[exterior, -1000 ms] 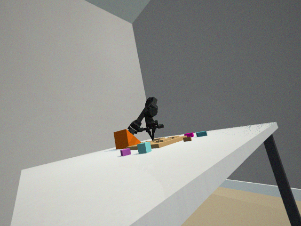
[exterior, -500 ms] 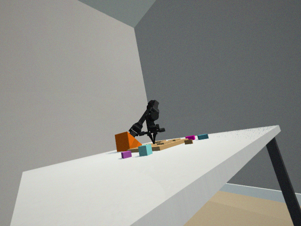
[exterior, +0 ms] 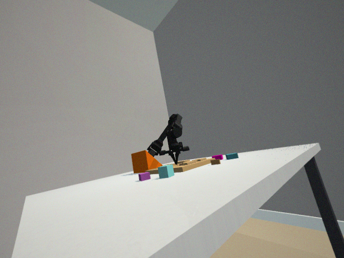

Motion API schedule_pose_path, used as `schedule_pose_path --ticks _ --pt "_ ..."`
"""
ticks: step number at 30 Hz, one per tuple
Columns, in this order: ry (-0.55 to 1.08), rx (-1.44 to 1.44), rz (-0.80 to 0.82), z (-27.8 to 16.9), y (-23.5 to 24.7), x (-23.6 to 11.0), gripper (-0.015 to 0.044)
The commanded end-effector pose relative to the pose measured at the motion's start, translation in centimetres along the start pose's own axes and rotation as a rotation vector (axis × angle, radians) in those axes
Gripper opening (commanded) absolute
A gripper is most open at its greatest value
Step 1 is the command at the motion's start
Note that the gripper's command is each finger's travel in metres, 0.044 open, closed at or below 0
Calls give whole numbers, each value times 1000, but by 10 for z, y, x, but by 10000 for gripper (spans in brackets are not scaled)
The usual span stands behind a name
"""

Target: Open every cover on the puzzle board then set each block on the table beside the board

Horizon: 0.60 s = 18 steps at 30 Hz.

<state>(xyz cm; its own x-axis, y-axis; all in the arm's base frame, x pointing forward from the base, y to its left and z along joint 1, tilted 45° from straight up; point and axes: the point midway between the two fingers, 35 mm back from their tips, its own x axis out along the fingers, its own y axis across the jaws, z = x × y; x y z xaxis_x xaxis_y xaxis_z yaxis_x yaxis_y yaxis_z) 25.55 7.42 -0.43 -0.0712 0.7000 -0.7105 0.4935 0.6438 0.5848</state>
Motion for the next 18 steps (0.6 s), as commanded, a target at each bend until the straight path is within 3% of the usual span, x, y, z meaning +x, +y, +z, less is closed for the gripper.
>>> schedule_pose_path --ticks 1,10,18 --pt "4 6 3 6 0 2 0" --pt "4 255 2 6 0 1 0" --pt "4 963 0 3 1 -6 0"
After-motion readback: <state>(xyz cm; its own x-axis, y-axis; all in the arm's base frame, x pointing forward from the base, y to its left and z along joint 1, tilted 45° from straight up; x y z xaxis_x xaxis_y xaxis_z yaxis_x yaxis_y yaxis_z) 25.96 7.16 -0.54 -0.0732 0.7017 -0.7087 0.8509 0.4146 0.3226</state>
